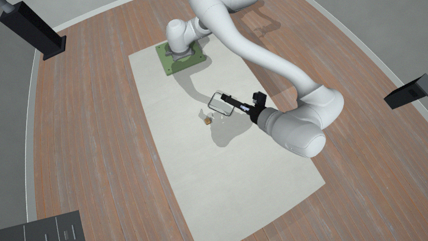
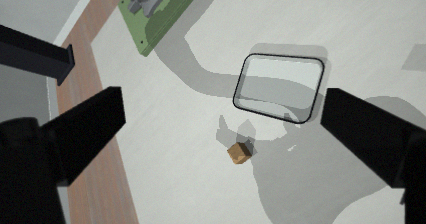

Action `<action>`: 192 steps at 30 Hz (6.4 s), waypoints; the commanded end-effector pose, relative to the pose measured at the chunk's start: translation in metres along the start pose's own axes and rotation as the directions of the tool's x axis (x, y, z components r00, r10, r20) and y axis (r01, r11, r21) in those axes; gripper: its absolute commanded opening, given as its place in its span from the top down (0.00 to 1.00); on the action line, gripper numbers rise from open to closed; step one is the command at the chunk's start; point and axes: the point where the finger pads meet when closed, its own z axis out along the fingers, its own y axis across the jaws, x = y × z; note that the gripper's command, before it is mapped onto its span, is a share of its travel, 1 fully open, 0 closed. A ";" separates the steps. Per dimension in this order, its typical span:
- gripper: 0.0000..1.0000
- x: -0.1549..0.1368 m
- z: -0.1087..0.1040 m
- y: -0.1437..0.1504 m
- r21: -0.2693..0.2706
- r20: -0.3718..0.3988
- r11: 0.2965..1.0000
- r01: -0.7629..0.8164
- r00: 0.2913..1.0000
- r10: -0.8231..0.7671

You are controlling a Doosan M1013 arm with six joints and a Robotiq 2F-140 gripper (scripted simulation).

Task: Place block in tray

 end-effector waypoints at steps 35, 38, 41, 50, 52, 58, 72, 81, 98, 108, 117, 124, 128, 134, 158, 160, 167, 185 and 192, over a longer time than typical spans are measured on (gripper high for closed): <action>0.60 -0.108 0.118 0.016 -0.225 0.382 0.856 0.466 0.850 -0.362; 0.60 -0.120 0.134 0.016 -0.221 0.451 0.822 0.524 0.803 -0.390; 0.60 -0.131 0.149 0.016 -0.209 0.515 0.791 0.576 0.752 -0.411; 0.60 -0.157 0.192 0.009 -0.119 0.692 0.706 0.698 0.569 -0.445; 0.60 -0.160 0.198 0.007 -0.102 0.714 0.696 0.710 0.540 -0.447; 0.60 -0.164 0.205 0.005 -0.078 0.739 0.685 0.724 0.503 -0.448; 0.60 -0.163 0.203 0.006 -0.079 0.739 0.686 0.723 0.504 -0.446; 0.60 -0.163 0.203 0.006 -0.133 0.731 0.716 0.685 0.555 -0.396; 0.60 -0.163 0.205 0.006 -0.658 0.344 0.753 -0.004 0.888 0.304; 0.60 -0.163 0.205 0.006 -0.740 -0.024 0.505 -0.445 0.768 0.640; 0.60 -0.166 0.208 0.009 -0.735 -0.074 0.456 -0.502 0.728 0.682; 0.60 -0.168 0.214 0.011 -0.732 -0.076 0.457 -0.505 0.727 0.683; 0.60 -0.170 0.218 0.014 -0.732 -0.074 0.458 -0.503 0.728 0.681; 0.60 -0.174 0.222 0.019 -0.733 -0.074 0.458 -0.503 0.728 0.681; 0.60 -0.176 0.224 0.021 -0.733 -0.074 0.458 -0.503 0.728 0.681; 0.60 -0.176 0.224 0.021 -0.733 -0.074 0.458 -0.503 0.728 0.681; 0.60 -0.177 0.227 0.023 -0.733 -0.074 0.458 -0.503 0.728 0.681; 0.60 -0.192 0.249 0.042 -0.734 -0.074 0.458 -0.502 0.729 0.681; 0.60 -0.193 0.248 0.042 -0.734 -0.074 0.458 -0.502 0.729 0.681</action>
